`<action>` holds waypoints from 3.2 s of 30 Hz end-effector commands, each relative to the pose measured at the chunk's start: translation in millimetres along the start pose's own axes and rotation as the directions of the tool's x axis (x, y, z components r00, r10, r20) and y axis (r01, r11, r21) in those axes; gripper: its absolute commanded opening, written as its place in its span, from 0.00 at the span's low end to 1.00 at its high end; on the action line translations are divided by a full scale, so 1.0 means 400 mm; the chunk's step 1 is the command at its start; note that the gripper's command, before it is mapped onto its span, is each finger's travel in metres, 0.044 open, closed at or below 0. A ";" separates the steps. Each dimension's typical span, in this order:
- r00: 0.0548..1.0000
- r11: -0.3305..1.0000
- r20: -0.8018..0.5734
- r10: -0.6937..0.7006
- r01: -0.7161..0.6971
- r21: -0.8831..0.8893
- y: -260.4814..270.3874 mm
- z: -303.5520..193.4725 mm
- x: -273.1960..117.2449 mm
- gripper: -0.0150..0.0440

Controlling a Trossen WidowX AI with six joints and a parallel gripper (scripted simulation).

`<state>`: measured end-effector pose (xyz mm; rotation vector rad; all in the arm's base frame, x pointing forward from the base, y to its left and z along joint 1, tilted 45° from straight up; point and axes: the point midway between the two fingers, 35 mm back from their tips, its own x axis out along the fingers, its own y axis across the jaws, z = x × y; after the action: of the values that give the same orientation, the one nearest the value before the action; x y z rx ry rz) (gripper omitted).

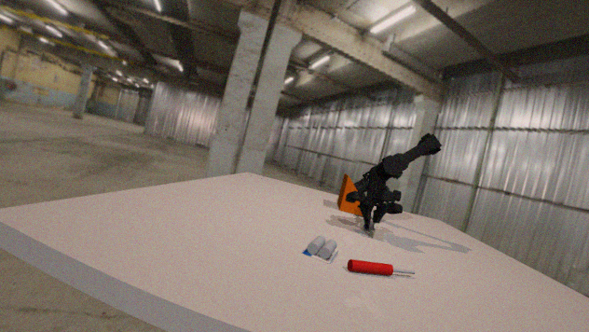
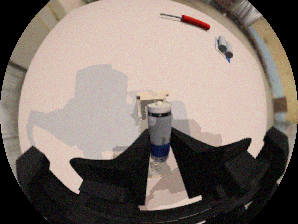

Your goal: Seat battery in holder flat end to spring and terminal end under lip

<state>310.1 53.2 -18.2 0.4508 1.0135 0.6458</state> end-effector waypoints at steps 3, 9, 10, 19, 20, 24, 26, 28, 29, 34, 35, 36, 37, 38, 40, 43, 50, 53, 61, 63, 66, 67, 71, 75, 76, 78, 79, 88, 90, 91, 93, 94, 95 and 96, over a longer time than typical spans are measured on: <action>0.999 1.000 -0.046 -0.020 0.021 0.002 -0.011 -0.012 0.008 0.38; 0.996 1.000 -0.081 -0.021 0.021 -0.001 -0.011 -0.012 0.011 0.38; 0.996 1.000 -0.087 -0.021 0.021 -0.001 -0.011 -0.012 0.011 0.38; 0.990 1.000 -0.141 -0.021 0.020 -0.006 -0.008 -0.011 0.014 0.38; 0.989 1.000 -0.147 -0.021 0.020 -0.007 -0.007 -0.011 0.014 0.38; 0.985 1.000 -0.172 -0.022 0.020 -0.009 -0.005 -0.010 0.015 0.38; 0.983 1.000 -0.184 -0.022 0.020 -0.010 -0.004 -0.010 0.015 0.38; 0.980 1.000 -0.196 -0.022 0.020 -0.011 -0.003 -0.010 0.015 0.38; 0.979 1.000 -0.202 -0.023 0.021 -0.012 -0.002 -0.010 0.015 0.38; 0.972 1.000 -0.232 -0.024 0.021 -0.015 0.001 -0.010 0.016 0.38; 0.971 1.000 -0.238 -0.024 0.021 -0.015 0.001 -0.009 0.016 0.38; 0.969 1.000 -0.244 -0.025 0.022 -0.016 0.002 -0.009 0.016 0.38; 0.968 1.000 -0.250 -0.025 0.022 -0.016 0.002 -0.009 0.016 0.38; 0.966 1.000 -0.256 -0.026 0.022 -0.017 0.003 -0.009 0.016 0.38; 0.963 1.000 -0.268 -0.027 0.023 -0.018 0.004 -0.009 0.016 0.38; 0.958 1.000 -0.286 -0.028 0.024 -0.020 0.006 -0.008 0.016 0.38; 0.944 0.999 -0.327 -0.032 0.026 -0.024 0.010 -0.007 0.015 0.38; 0.938 0.999 -0.345 -0.034 0.027 -0.026 0.012 -0.007 0.015 0.38; 0.920 0.999 -0.389 -0.040 0.030 -0.032 0.017 -0.005 0.014 0.38; 0.917 0.999 -0.397 -0.043 0.032 -0.034 0.018 -0.004 0.015 0.38; 0.915 0.999 -0.401 -0.046 0.035 -0.036 0.019 -0.001 0.016 0.38; 0.915 0.999 -0.401 -0.048 0.036 -0.037 0.019 0.000 0.016 0.38; 0.915 0.999 -0.401 -0.051 0.039 -0.038 0.019 0.002 0.017 0.38; 0.915 0.999 -0.401 -0.051 0.039 -0.038 0.019 0.008 0.019 0.38; 0.915 0.998 -0.400 -0.051 0.039 -0.038 0.019 0.010 0.020 0.38; 0.915 0.998 -0.399 -0.052 0.040 -0.038 0.019 0.015 0.022 0.38; 0.916 0.998 -0.399 -0.052 0.040 -0.038 0.020 0.017 0.022 0.38; 0.919 0.998 -0.392 -0.054 0.041 -0.040 0.020 0.035 0.028 0.38; 0.919 0.998 -0.391 -0.053 0.041 -0.040 0.020 0.035 0.027 0.38; 0.919 0.998 -0.391 -0.053 0.041 -0.040 0.020 0.035 0.027 0.38; 0.919 0.998 -0.391 -0.053 0.041 -0.041 0.020 0.036 0.026 0.38; 0.919 0.998 -0.391 -0.053 0.041 -0.041 0.020 0.036 0.026 0.38; 0.919 0.998 -0.391 -0.053 0.041 -0.041 0.020 0.036 0.026 0.38; 0.919 0.998 -0.391 -0.053 0.041 -0.041 0.020 0.037 0.025 0.38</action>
<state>323.9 65.8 -13.5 0.2679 1.3888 0.7268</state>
